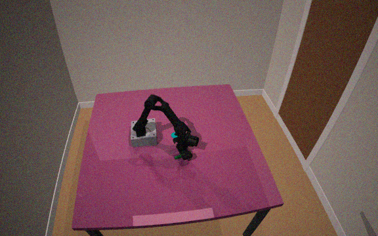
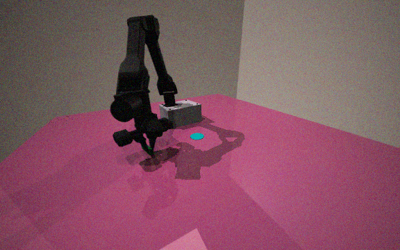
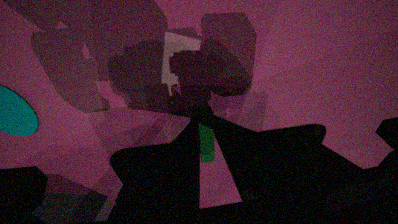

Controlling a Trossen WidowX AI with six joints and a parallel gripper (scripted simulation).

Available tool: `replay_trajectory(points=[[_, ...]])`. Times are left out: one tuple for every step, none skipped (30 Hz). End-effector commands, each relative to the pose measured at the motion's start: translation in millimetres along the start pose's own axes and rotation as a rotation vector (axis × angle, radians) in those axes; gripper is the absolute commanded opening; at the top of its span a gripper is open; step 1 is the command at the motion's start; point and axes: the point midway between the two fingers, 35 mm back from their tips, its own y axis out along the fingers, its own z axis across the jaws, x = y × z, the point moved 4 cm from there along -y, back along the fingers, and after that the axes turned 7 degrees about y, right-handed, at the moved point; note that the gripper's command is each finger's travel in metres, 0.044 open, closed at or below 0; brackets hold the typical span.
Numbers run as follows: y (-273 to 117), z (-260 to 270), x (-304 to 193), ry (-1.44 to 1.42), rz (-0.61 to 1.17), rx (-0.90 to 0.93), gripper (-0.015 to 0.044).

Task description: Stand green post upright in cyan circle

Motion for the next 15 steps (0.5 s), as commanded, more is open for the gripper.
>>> replay_trajectory(points=[[-7.8,-2.1,4.3,0.011,-0.018,-0.028,0.0023],[-9.6,-2.3,4.5,0.011,-0.018,-0.027,0.0023],[-11.5,-2.5,4.7,0.011,-0.018,-0.027,0.0023],[-13.3,-2.7,4.8,0.010,-0.017,-0.026,0.0023],[-15.1,-2.9,5.0,0.010,-0.017,-0.026,0.0023],[-16.9,-3.1,5.2,0.010,-0.016,-0.025,0.0023],[-18.8,-3.2,5.3,0.009,-0.016,-0.024,0.0023],[-20.6,-3.4,5.5,0.009,-0.015,-0.024,0.0023],[-22.5,-3.5,5.6,0.009,-0.015,-0.023,0.0023],[-24.3,-3.7,5.7,0.008,-0.014,-0.023,0.0023],[-26.2,-3.8,5.8,0.008,-0.014,-0.022,0.0023],[-28.0,-3.9,5.9,0.008,-0.014,-0.021,0.0023],[-29.9,-4.1,6.0,0.007,-0.013,-0.021,0.0023],[-31.8,-4.2,6.1,0.007,-0.013,-0.020,0.0023],[-33.7,-4.3,6.2,0.007,-0.012,-0.020,0.0023]])
